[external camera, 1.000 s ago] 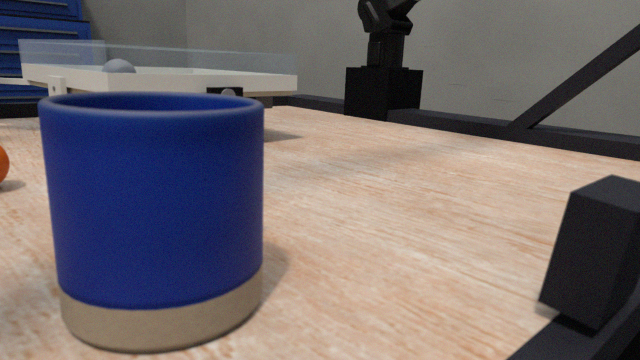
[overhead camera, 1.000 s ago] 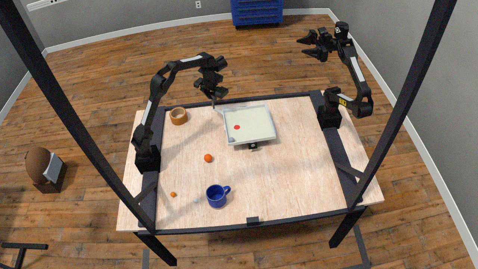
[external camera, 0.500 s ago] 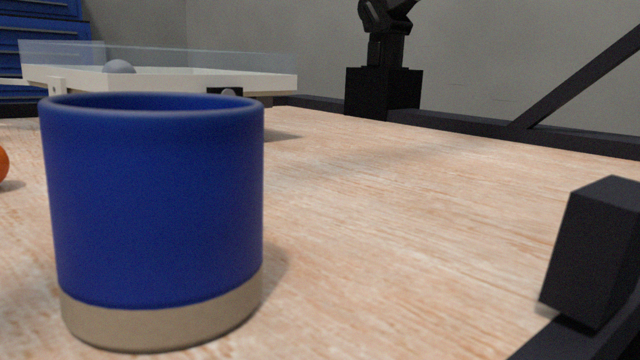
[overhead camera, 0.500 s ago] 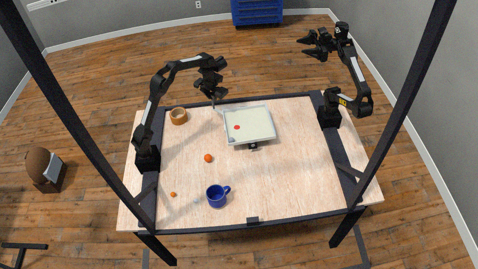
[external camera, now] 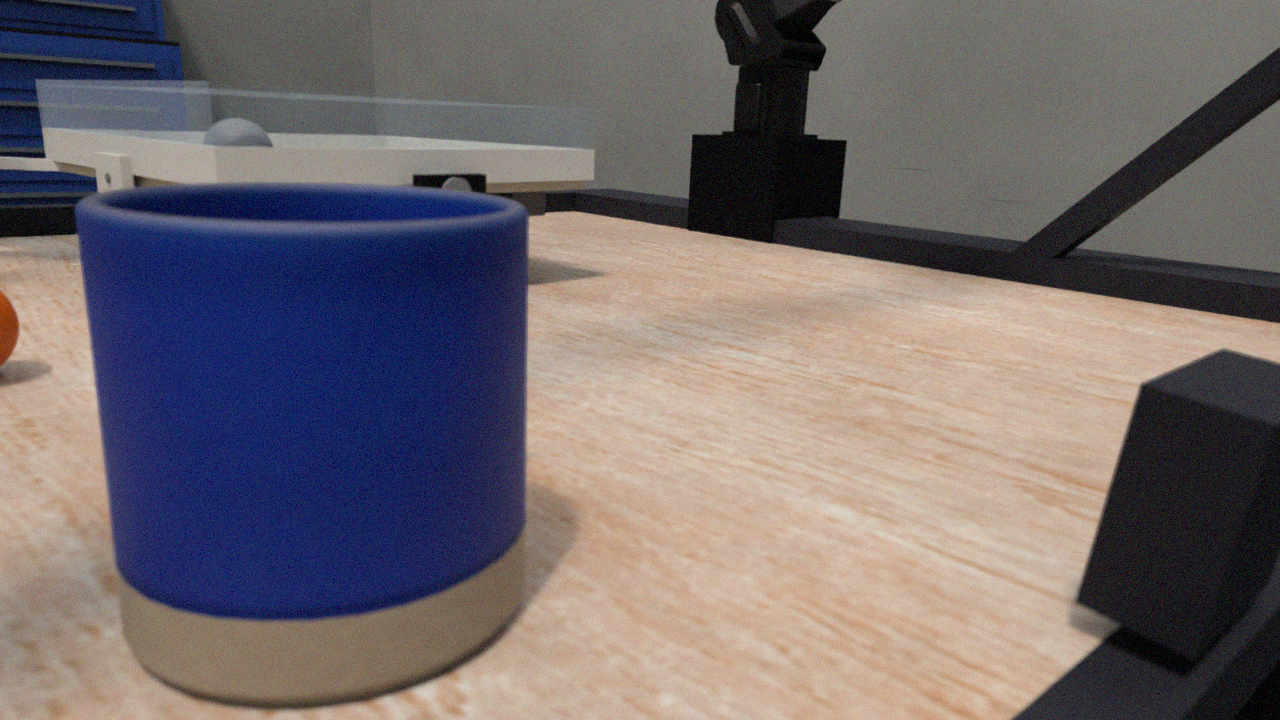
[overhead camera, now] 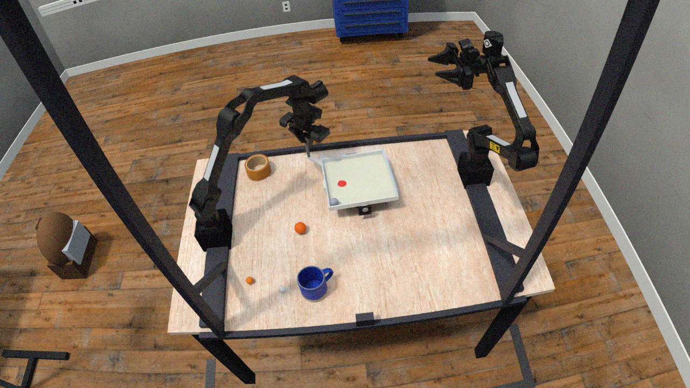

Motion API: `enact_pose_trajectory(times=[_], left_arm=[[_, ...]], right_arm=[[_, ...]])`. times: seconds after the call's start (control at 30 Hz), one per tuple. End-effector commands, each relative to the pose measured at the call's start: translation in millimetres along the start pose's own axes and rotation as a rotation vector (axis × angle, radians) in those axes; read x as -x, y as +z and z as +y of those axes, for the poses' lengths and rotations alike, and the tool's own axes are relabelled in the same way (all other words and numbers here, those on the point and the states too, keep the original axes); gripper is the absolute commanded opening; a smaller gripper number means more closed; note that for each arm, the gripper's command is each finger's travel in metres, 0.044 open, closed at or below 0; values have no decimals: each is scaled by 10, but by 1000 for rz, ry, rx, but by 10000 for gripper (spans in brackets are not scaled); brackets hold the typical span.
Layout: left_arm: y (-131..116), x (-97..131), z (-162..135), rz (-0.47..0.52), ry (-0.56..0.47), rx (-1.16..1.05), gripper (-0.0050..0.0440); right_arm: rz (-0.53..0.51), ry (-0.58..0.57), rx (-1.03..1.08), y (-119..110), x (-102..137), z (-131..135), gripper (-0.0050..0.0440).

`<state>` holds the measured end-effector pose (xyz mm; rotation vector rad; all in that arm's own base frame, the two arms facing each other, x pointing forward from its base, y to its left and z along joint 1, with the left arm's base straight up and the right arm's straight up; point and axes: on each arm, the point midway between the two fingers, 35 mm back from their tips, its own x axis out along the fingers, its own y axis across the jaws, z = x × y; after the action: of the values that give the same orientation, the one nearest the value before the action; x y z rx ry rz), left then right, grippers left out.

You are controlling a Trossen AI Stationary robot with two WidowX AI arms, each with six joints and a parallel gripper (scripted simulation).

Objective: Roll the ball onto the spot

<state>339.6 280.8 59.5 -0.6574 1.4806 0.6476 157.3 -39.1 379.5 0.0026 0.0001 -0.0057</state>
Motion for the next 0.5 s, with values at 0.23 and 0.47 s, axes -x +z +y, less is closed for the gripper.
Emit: enact_pose_trajectory(times=[0.23, 0.47], left_arm=[[101, 180, 5, -62, 0, 7, -50], [100, 167, 1, -57, 1, 6, -50]], right_arm=[[0, -2, 3, 15, 0, -20, 400], [0, -2, 3, 15, 0, -20, 400]])
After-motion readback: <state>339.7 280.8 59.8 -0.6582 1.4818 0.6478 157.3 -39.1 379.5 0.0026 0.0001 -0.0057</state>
